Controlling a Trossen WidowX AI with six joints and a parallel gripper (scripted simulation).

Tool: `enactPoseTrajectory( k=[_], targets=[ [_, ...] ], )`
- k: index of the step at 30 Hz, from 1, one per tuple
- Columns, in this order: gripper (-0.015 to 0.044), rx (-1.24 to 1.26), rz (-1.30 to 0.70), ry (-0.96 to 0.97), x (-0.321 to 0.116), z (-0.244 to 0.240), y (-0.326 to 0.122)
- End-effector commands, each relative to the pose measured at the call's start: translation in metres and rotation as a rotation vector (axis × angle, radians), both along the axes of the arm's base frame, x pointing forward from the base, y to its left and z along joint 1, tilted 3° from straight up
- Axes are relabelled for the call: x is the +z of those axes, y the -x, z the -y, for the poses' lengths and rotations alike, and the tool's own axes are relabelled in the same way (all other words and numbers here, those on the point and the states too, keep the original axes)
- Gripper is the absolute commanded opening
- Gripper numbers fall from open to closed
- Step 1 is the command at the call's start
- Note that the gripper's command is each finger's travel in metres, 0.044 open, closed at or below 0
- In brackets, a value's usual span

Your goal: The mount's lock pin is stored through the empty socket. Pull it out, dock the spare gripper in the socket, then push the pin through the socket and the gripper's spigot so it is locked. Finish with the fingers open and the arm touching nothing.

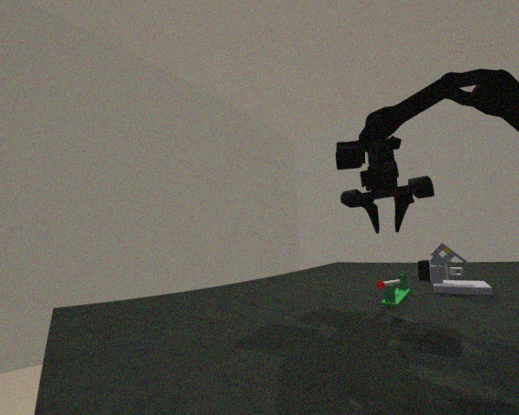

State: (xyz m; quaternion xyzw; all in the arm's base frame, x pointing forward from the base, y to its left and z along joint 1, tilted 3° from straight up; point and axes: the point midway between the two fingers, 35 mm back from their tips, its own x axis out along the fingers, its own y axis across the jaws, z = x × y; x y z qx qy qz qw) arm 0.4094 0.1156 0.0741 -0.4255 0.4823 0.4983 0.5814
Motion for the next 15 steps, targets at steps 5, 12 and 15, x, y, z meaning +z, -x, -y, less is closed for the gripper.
enactPoseTrajectory(
  k=[5, 12, 15],
  targets=[
    [0.0180, 0.004, -0.012, 0.008, -0.065, 0.000, 0.002],
    [0.0180, 0.004, -0.012, 0.008, -0.070, -0.001, 0.001],
    [0.0180, 0.004, -0.012, 0.008, -0.075, -0.001, 0.001]
  ],
)
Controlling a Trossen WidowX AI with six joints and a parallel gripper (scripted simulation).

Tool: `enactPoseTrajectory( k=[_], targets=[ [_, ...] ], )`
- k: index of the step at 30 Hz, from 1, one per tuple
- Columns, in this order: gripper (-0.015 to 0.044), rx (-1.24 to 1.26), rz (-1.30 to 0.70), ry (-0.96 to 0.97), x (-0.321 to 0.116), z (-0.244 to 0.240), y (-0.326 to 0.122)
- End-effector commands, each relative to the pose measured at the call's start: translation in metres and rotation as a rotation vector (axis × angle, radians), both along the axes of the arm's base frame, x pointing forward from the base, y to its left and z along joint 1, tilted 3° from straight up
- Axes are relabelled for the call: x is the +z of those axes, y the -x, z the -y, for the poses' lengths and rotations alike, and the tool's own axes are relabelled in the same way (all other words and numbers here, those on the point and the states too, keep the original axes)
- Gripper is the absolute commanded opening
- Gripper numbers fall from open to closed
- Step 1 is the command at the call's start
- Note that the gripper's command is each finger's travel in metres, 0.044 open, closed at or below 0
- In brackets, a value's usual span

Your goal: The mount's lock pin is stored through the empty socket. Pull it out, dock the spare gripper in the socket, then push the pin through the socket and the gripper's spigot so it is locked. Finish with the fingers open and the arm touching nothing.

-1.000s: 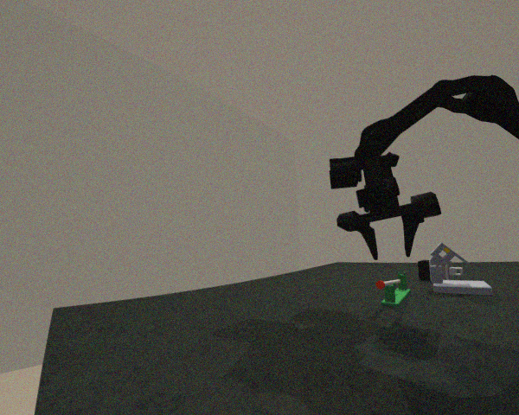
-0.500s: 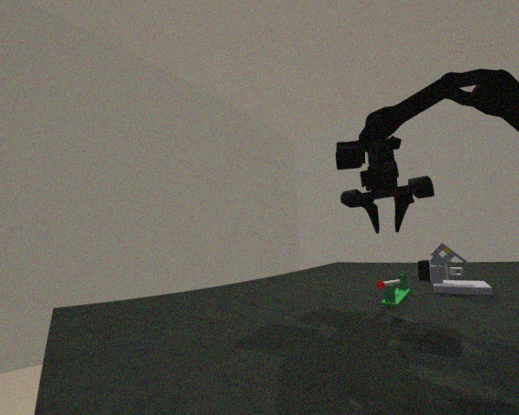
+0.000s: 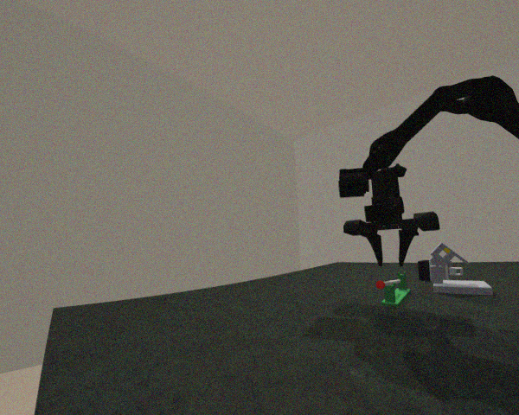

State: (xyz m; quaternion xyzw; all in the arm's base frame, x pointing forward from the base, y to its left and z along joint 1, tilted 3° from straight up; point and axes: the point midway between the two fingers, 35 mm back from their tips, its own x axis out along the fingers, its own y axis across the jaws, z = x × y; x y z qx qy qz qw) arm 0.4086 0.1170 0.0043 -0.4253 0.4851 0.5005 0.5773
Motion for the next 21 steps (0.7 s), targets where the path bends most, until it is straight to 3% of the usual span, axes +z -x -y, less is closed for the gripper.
enactPoseTrajectory(
  k=[1, 21],
  targets=[
    [0.0180, 0.000, -0.002, 0.004, -0.007, 0.000, 0.000],
    [0.0180, 0.000, -0.002, 0.004, -0.040, -0.001, 0.000]
  ],
)
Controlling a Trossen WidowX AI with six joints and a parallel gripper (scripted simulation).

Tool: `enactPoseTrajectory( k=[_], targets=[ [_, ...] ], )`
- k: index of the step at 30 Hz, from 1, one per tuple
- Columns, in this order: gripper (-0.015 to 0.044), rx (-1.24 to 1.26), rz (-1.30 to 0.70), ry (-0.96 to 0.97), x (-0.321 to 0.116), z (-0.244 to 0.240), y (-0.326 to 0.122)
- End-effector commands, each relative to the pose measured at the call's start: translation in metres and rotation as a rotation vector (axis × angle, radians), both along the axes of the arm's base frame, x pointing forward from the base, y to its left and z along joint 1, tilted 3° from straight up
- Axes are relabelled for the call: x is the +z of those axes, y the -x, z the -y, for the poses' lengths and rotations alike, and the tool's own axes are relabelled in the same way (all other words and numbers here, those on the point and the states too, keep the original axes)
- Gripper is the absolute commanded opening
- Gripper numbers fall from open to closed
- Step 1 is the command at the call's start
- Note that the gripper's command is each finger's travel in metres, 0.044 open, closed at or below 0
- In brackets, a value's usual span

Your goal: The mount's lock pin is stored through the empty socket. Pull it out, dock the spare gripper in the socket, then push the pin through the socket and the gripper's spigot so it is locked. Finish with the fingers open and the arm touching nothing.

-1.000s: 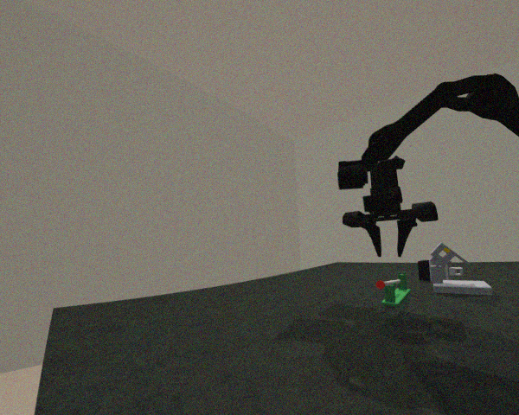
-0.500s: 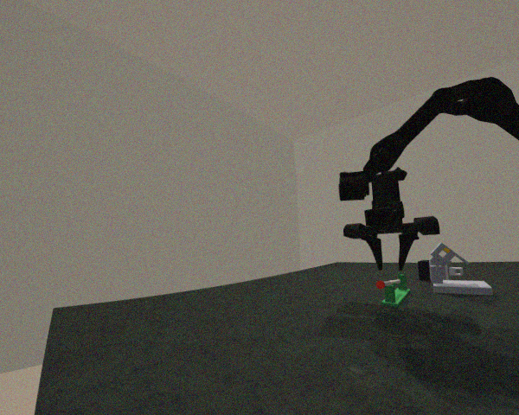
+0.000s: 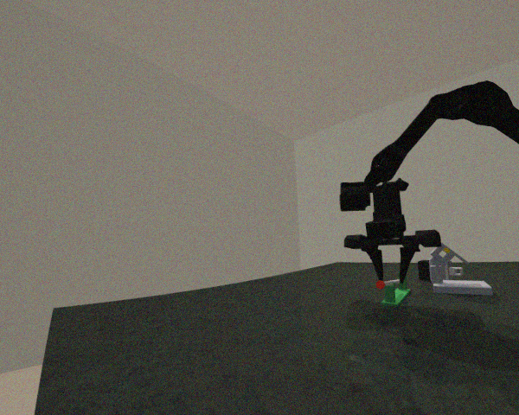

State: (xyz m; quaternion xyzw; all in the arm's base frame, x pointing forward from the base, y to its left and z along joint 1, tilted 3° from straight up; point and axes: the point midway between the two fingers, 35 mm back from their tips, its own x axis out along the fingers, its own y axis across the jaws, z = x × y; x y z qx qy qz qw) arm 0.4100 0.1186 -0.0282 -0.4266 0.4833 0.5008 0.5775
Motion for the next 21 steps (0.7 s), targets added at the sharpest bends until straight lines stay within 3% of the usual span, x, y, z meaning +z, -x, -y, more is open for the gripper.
enactPoseTrajectory(
  k=[1, 15, 21],
  targets=[
    [0.0180, -0.003, -0.006, 0.005, -0.009, 0.001, 0.001],
    [0.0180, -0.003, -0.006, 0.005, -0.022, 0.000, 0.002],
    [0.0023, -0.003, -0.006, 0.005, -0.022, 0.000, 0.002]
  ],
)
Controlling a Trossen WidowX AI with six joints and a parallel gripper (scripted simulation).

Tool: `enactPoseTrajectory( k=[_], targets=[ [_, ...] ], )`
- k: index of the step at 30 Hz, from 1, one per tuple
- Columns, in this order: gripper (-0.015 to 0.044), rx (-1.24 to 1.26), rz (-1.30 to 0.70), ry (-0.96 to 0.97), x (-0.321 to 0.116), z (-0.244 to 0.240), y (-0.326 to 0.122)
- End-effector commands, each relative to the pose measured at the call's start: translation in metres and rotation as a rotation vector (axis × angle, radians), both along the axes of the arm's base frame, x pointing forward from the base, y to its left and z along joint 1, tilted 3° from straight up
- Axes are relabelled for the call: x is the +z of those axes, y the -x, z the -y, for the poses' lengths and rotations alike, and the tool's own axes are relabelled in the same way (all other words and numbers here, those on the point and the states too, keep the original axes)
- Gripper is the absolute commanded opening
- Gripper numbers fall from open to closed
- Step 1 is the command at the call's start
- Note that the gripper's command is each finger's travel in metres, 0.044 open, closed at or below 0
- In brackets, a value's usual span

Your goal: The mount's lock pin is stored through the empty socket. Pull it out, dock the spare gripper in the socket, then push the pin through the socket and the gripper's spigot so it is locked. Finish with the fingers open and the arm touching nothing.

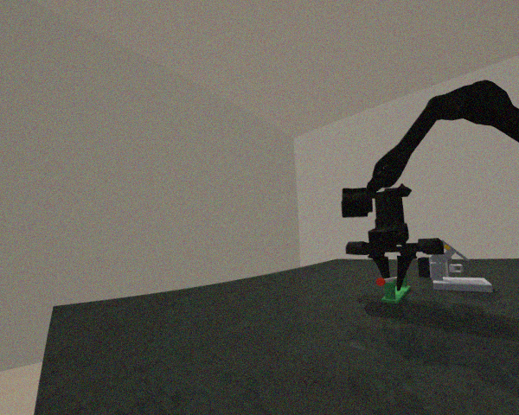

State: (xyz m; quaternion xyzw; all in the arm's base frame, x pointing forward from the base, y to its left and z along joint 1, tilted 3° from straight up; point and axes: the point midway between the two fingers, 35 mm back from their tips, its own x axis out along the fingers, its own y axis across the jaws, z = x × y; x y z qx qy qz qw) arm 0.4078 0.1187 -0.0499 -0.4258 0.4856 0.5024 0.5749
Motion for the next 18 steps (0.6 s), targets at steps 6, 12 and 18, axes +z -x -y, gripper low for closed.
enactPoseTrajectory(
  k=[6, 12, 18],
  targets=[
    [0.0000, -0.005, 0.001, 0.003, -0.001, 0.000, 0.000],
    [0.0000, -0.003, 0.001, 0.002, 0.004, 0.000, 0.000],
    [0.0000, -0.001, -0.008, 0.002, 0.014, 0.001, 0.002]
  ],
)
